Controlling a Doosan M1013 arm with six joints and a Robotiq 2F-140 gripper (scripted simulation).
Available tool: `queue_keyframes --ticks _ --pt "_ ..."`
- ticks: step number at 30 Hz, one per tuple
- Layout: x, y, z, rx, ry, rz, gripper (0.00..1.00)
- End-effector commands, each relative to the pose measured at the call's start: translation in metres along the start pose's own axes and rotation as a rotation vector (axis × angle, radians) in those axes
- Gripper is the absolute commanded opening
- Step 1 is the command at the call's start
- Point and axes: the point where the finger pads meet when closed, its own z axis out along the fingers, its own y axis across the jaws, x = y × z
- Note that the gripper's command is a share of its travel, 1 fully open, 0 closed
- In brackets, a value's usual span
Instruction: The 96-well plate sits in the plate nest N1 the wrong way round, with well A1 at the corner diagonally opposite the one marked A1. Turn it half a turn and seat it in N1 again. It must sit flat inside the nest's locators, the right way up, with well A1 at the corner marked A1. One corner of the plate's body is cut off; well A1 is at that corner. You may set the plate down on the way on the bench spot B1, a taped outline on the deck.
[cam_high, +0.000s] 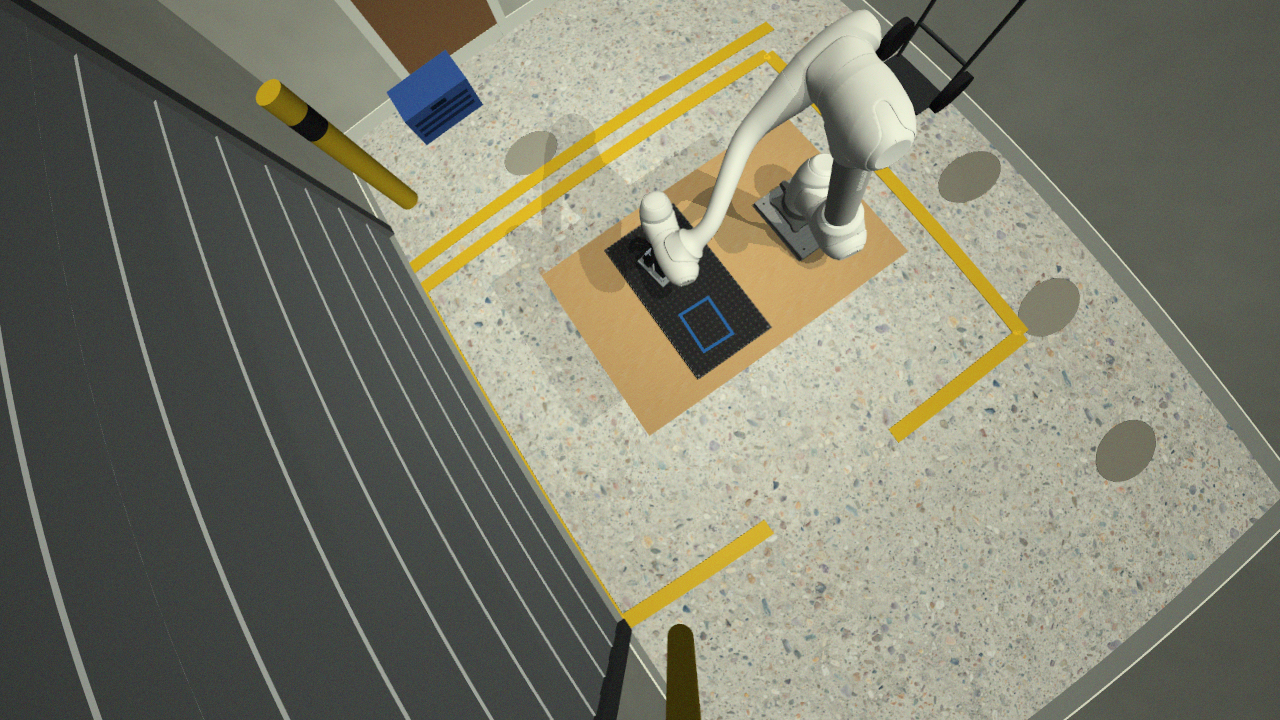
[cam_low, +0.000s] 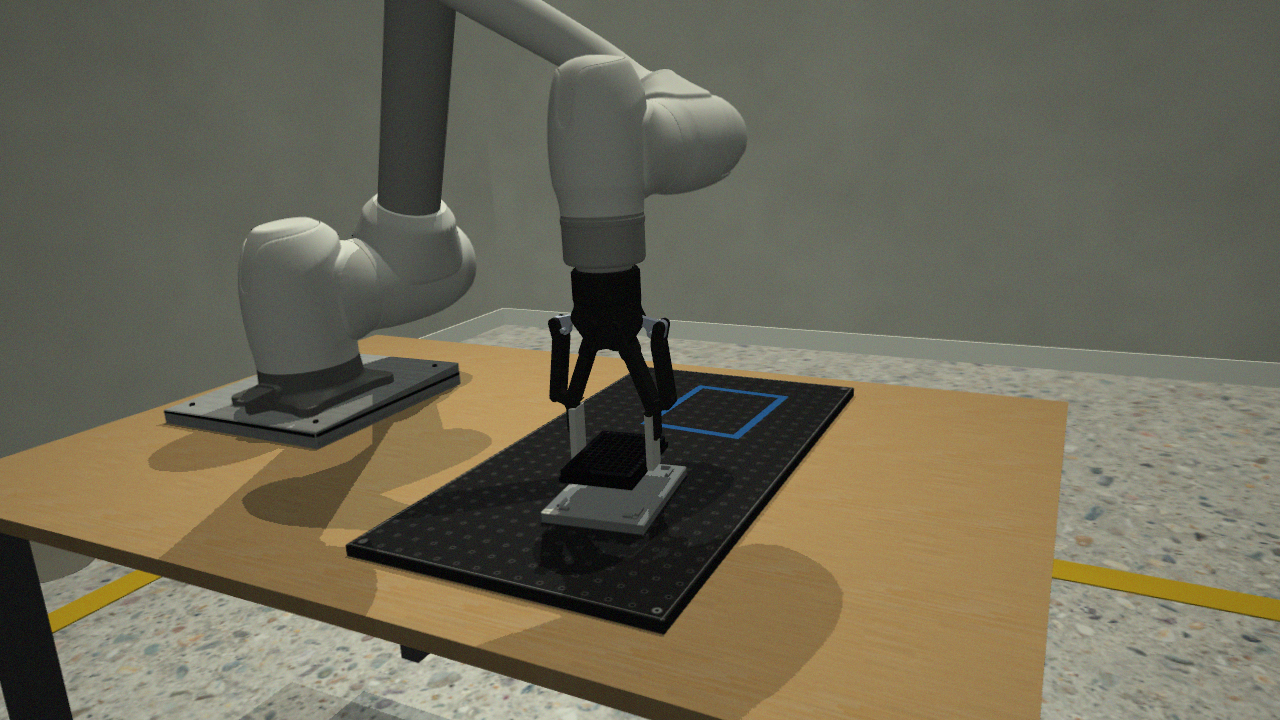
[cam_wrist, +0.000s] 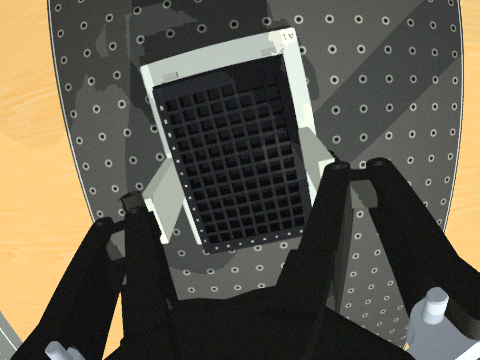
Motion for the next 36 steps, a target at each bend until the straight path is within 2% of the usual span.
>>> queue_keyframes --ticks 1,20,36 --pt "0.000 0.000 -0.004 0.000 0.000 0.000 0.00" --pt "0.000 0.000 -0.032 0.000 0.000 0.000 0.00" --pt "0.000 0.000 -0.032 0.000 0.000 0.000 0.00"
